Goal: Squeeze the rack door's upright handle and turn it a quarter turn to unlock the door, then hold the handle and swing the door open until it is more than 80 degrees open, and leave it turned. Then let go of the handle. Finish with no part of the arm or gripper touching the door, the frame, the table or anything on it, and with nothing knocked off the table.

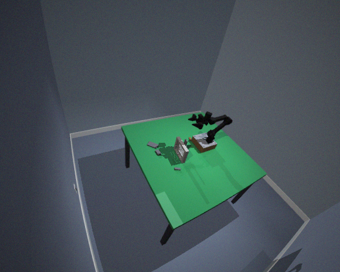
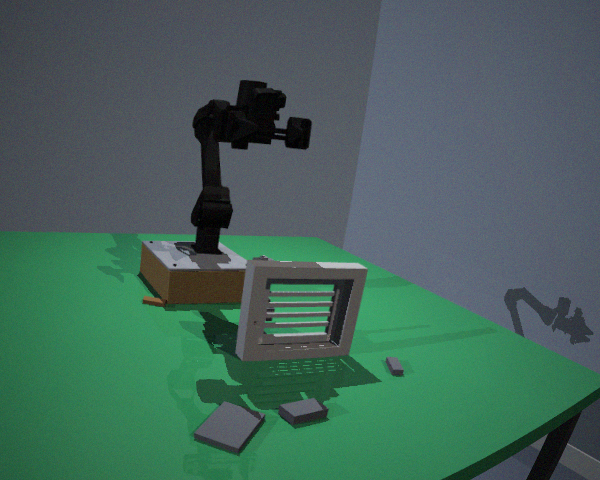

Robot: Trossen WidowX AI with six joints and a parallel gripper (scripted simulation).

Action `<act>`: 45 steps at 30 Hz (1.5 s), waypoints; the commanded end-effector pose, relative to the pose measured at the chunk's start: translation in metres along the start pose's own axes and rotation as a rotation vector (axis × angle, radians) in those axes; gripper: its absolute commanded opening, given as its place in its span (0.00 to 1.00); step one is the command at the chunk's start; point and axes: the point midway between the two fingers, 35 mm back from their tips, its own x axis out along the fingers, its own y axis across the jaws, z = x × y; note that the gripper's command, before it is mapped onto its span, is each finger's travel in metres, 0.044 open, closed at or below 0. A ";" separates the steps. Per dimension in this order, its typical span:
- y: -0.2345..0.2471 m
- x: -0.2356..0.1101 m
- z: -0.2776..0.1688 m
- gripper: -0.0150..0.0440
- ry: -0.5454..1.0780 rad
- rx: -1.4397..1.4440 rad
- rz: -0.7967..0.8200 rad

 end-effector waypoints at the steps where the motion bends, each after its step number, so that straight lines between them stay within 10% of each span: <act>1: 0.000 0.001 -0.001 0.89 0.005 0.000 0.000; 5: 0.000 0.011 -0.012 0.74 0.100 -0.001 0.000; 45: 0.009 0.033 -0.152 0.74 1.238 -0.030 0.016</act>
